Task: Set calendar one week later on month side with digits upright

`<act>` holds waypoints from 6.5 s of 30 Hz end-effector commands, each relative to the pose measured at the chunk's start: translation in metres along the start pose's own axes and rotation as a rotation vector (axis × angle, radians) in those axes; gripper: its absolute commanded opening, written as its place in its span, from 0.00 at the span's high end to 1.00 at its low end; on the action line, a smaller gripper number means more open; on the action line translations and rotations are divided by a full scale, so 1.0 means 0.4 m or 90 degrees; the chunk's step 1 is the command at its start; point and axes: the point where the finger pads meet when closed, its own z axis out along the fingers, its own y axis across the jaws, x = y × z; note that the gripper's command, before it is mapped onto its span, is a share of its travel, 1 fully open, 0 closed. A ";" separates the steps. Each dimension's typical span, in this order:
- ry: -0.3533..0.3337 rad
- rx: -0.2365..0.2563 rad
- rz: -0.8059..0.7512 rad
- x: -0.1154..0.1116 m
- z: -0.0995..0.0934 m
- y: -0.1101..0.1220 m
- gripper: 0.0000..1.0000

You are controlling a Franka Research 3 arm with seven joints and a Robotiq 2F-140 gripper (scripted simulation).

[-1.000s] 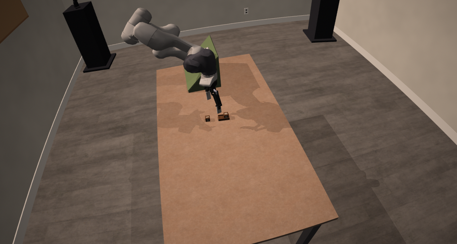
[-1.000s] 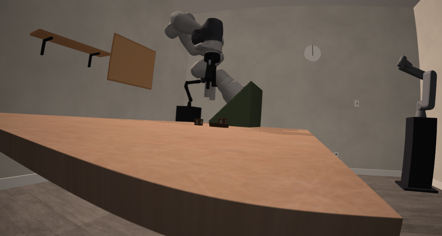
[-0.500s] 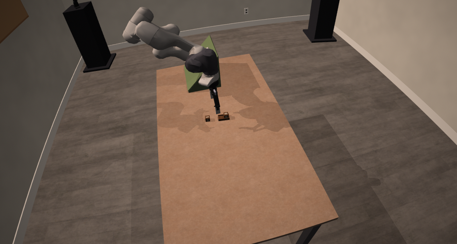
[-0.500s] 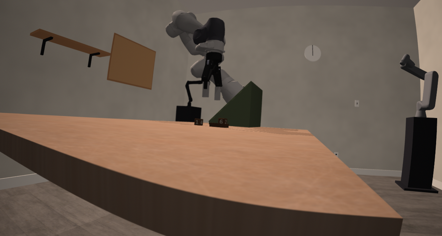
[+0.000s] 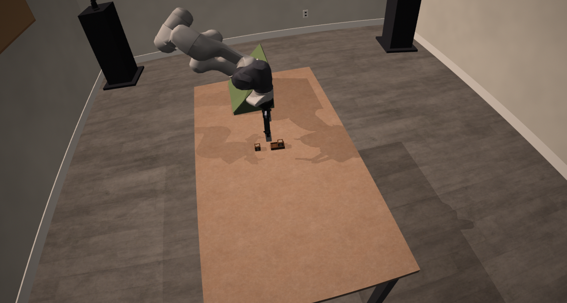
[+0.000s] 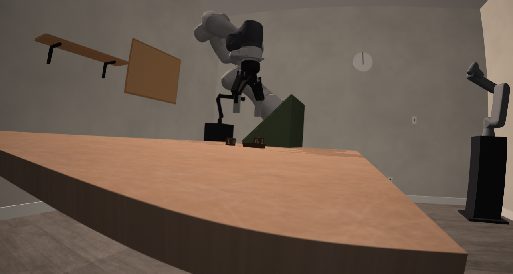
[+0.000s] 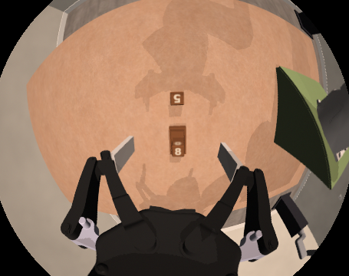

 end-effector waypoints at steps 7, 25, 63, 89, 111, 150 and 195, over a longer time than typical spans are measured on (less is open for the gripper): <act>-0.002 0.007 0.157 -0.019 -0.002 0.000 0.00; -0.002 0.007 0.331 -0.044 -0.001 0.003 0.00; -0.002 0.013 0.742 -0.103 0.002 0.011 0.00; -0.004 0.017 0.935 -0.129 0.004 0.014 0.72; -0.004 0.017 0.935 -0.129 0.004 0.014 0.72; -0.004 0.017 0.942 -0.130 0.060 0.014 0.72; -0.004 0.017 0.942 -0.130 0.135 0.014 0.72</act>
